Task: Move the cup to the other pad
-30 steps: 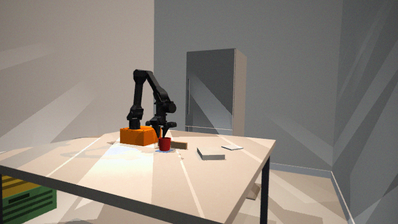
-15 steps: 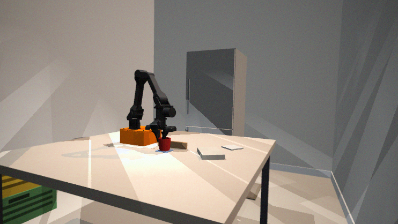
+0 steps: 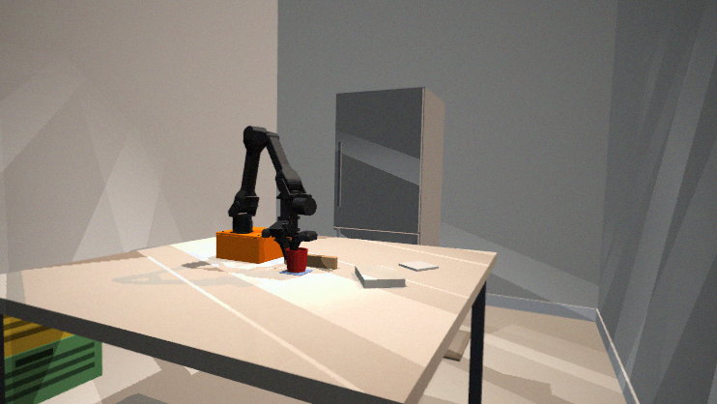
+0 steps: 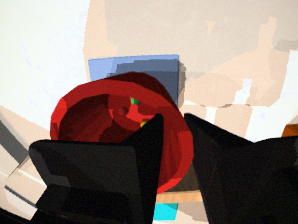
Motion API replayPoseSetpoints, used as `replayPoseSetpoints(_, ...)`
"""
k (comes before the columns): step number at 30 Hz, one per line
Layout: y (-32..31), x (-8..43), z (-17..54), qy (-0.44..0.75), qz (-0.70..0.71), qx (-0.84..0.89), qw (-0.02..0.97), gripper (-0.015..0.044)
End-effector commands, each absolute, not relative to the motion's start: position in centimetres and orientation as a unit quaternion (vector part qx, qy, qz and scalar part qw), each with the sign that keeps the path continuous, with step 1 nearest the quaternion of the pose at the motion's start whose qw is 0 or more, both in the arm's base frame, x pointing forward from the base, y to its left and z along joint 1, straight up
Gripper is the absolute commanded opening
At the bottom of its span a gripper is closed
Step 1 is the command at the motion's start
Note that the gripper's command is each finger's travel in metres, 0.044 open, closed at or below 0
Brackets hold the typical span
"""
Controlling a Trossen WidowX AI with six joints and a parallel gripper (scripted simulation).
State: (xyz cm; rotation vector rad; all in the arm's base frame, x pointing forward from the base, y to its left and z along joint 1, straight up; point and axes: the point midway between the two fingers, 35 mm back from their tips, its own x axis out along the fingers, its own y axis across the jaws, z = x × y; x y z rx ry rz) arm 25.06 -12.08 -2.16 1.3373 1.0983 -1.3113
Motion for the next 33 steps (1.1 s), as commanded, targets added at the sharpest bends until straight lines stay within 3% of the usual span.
replayPoseSetpoints(1,-12.1,25.1,-2.1,0.447,-0.534,0.545,0.467,0.0042)
replayPoseSetpoints(8,-12.1,25.1,-2.1,0.447,-0.534,0.545,0.467,0.0)
replayPoseSetpoints(33,-11.6,24.4,4.4,0.448,-0.536,0.544,0.466,0.0)
